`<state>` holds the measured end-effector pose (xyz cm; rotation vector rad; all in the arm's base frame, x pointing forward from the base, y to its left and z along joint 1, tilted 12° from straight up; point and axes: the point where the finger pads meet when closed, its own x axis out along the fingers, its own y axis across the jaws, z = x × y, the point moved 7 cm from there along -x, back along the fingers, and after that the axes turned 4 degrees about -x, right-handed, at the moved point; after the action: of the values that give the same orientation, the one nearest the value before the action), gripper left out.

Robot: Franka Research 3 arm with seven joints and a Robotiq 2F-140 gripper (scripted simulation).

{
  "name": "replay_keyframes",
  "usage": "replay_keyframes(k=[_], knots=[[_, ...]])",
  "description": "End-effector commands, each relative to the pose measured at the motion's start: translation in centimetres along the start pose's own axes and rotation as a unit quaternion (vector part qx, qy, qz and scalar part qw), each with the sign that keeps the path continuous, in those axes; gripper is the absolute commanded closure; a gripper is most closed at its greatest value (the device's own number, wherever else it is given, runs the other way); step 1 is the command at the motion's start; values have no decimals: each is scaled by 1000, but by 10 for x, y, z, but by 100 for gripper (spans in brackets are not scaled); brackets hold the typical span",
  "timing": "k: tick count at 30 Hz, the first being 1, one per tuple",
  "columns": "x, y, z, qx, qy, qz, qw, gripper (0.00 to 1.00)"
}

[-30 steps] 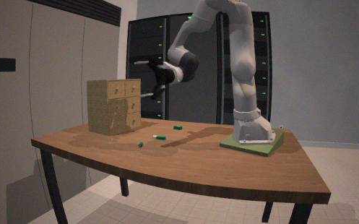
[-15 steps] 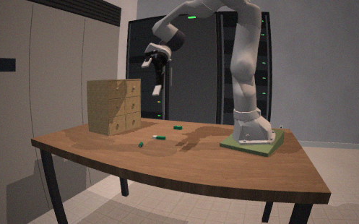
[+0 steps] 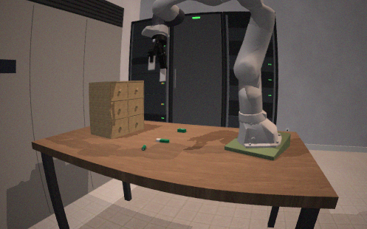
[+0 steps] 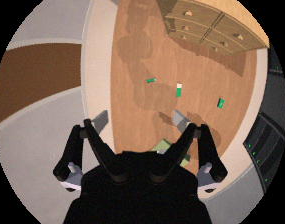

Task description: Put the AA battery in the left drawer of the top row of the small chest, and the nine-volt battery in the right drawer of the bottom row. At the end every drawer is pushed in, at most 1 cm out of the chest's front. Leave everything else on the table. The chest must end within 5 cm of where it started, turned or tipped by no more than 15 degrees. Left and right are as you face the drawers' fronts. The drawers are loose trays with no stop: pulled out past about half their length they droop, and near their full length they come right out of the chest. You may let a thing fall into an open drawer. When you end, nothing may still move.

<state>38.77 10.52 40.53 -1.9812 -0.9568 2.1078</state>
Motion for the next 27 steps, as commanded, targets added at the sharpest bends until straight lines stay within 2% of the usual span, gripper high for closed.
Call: replay_keyframes(k=[1,2,4,6,27], knots=[[-31,12,-6,61,22,94,994,0],[-31,12,-6,61,22,94,994,0],[-57,12,-11,62,44,152,986,0],[-66,11,-13,62,52,170,982,0],[-66,11,-13,62,52,171,982,0]])
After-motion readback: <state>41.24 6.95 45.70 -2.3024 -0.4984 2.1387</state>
